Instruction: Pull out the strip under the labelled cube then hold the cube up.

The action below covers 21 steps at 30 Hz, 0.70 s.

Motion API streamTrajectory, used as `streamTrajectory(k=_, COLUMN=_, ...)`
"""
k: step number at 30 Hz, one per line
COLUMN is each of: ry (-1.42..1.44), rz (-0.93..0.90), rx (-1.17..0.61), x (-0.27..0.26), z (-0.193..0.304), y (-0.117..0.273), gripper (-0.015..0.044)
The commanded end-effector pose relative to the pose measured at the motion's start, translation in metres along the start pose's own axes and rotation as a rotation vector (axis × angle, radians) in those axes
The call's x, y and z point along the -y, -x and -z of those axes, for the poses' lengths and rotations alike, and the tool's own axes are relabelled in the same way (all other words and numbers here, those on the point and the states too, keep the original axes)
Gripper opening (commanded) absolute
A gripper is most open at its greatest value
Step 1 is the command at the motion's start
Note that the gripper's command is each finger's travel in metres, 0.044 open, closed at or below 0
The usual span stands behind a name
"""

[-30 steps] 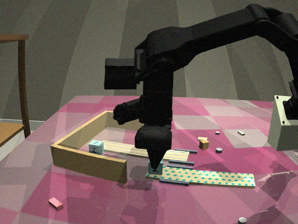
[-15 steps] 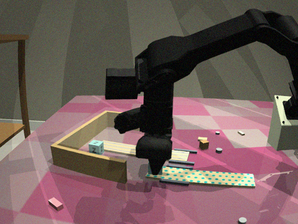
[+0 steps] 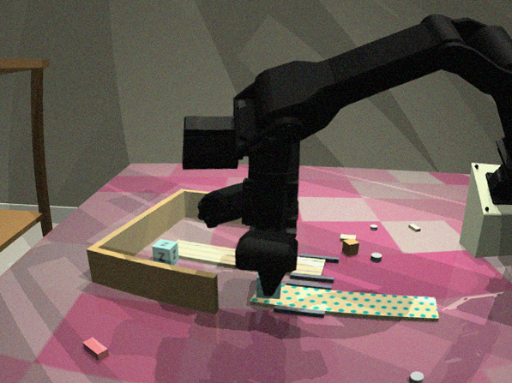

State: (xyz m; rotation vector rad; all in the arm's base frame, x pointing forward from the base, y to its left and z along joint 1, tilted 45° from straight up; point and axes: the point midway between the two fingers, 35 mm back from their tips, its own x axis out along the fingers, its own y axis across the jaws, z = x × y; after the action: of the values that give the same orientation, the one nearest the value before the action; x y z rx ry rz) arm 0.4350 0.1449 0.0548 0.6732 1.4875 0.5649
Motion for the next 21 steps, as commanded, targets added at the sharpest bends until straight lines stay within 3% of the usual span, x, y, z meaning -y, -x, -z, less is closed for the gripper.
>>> streamTrajectory(k=1, ry=0.000, rz=0.001, rx=0.003, x=0.004, z=0.009, y=0.010, gripper=0.0000)
streamTrajectory(k=21, ry=-0.009, rz=0.004, rx=0.000, x=0.027, z=0.064, y=0.043, gripper=0.0000)
